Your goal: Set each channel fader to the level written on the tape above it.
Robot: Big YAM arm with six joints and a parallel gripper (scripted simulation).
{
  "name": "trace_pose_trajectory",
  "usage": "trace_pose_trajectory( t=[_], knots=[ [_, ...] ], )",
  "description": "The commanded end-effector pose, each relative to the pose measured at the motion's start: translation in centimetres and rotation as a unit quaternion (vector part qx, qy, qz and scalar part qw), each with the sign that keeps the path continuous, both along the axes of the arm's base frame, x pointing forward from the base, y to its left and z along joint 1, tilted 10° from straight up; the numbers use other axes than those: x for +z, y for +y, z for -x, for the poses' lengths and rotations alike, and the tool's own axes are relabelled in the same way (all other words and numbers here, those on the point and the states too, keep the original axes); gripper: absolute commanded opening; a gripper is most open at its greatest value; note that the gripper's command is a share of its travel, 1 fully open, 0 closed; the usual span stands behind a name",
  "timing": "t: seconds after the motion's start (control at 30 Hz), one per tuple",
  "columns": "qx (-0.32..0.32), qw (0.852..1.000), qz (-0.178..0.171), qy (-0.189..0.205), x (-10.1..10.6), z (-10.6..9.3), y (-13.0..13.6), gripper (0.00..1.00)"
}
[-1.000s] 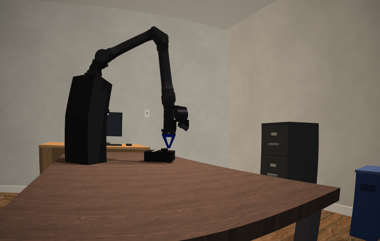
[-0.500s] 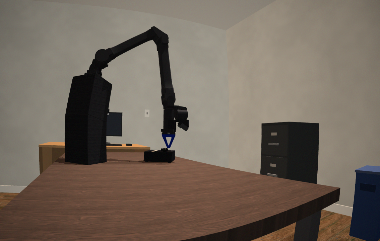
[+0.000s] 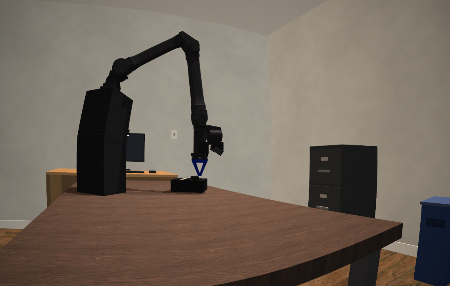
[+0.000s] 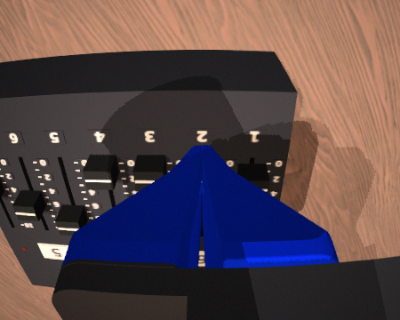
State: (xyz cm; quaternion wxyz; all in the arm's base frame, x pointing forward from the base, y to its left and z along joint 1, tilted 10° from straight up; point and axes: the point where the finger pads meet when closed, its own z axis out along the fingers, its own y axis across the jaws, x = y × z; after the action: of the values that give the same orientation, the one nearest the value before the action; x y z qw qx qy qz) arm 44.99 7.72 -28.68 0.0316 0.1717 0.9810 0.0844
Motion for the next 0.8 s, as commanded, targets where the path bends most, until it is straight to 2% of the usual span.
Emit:
trace_pose_trajectory(
  t=[0.0, 0.57, 0.77],
  knots=[
    [-0.001, 1.000, 0.001, -0.007, 0.19, -0.47, 0.27, 0.00],
    [-0.001, 1.000, 0.001, -0.007, 0.16, -0.45, 0.28, 0.00],
    [-0.001, 1.000, 0.001, -0.006, -0.41, -0.45, 0.34, 0.00]
  ],
)
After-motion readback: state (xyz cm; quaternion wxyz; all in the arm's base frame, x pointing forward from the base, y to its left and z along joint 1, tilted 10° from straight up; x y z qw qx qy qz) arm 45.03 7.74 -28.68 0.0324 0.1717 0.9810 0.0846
